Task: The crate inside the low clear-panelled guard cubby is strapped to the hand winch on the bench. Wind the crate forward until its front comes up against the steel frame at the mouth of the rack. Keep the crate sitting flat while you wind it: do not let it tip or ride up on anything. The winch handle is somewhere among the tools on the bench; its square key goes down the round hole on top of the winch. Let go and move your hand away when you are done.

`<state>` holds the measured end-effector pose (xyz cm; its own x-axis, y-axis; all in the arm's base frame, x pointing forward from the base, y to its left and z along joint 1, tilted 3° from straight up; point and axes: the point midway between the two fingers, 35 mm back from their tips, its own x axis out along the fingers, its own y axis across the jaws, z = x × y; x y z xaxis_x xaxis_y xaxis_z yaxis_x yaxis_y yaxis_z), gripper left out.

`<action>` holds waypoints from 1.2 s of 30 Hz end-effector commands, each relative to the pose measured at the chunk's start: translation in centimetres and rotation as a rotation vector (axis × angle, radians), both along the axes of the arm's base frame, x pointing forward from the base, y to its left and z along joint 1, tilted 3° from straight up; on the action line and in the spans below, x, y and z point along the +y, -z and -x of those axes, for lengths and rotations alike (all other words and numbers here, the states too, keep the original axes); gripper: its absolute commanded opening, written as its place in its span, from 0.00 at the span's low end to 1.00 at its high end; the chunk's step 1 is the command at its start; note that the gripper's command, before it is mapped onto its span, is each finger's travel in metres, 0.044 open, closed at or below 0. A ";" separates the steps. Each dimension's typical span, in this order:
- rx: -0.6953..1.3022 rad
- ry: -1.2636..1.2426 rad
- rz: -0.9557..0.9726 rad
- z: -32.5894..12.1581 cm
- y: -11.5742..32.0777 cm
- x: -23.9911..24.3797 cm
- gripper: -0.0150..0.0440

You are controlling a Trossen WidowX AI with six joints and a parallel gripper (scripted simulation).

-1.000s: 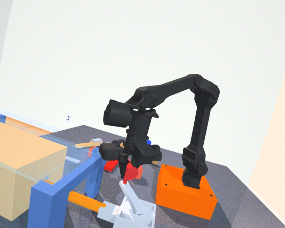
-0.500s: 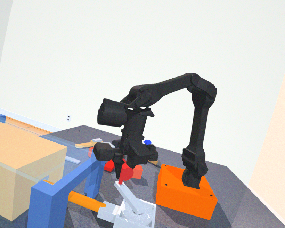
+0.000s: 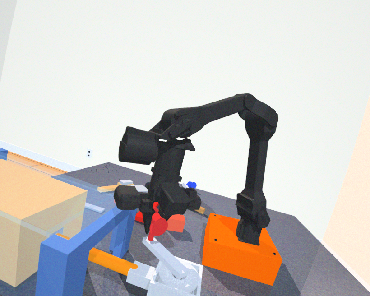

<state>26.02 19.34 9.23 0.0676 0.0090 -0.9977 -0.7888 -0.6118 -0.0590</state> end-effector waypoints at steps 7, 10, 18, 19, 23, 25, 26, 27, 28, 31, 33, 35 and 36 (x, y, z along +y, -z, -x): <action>-0.005 0.001 -0.014 -0.8 0.1 1.6 0.25; -0.005 0.001 -0.014 -1.0 0.1 1.9 0.25; -0.005 0.001 -0.015 -1.3 0.0 2.8 0.25; -0.005 0.001 -0.015 -1.3 0.0 2.9 0.25; -0.005 0.001 -0.015 -1.5 0.0 3.4 0.25; -0.005 0.001 -0.016 -1.5 -0.1 3.6 0.25; -0.005 0.001 -0.016 -1.5 -0.1 3.7 0.25; -0.005 0.001 -0.016 -1.6 -0.1 3.9 0.25; -0.005 0.001 -0.016 -1.6 -0.1 4.0 0.25; -0.005 0.001 -0.016 -1.6 -0.1 4.4 0.25; -0.006 0.001 -0.016 -1.7 -0.1 4.6 0.25; -0.006 0.001 -0.016 -1.7 -0.1 4.8 0.25; -0.006 0.001 -0.016 -1.7 -0.1 4.9 0.25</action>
